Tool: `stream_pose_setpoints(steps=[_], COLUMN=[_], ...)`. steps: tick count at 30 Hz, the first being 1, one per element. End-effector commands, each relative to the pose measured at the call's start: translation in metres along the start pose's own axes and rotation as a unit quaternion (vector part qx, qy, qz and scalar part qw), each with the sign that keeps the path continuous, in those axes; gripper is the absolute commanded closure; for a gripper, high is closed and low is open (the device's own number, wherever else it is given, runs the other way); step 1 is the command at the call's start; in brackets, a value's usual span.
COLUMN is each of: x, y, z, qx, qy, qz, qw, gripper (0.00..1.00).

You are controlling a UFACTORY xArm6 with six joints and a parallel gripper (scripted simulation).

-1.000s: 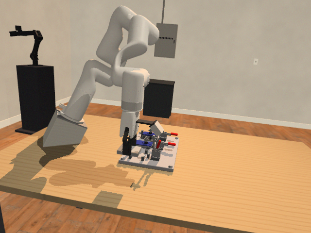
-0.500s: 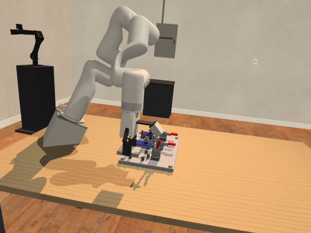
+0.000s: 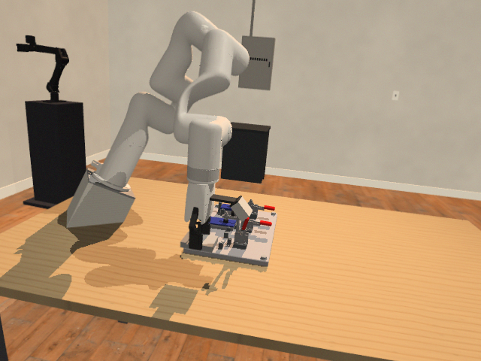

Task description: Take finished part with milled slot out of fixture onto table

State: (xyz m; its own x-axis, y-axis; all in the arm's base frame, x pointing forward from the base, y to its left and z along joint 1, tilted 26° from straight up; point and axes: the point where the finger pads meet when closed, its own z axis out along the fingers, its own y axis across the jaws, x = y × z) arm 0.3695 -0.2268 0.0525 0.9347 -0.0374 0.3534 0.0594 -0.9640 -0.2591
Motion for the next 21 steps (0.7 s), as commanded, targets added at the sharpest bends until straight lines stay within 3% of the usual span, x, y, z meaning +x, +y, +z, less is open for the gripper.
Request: stream_pose_setpoints(steps=[1,21], x=[0.002,0.002], y=[0.001,0.001], z=[0.006,0.047], qx=[-0.001,-0.001], qy=[0.002,0.002], qz=[-0.001,-0.001], qw=[1.0,1.0], gripper=[1.0,1.0])
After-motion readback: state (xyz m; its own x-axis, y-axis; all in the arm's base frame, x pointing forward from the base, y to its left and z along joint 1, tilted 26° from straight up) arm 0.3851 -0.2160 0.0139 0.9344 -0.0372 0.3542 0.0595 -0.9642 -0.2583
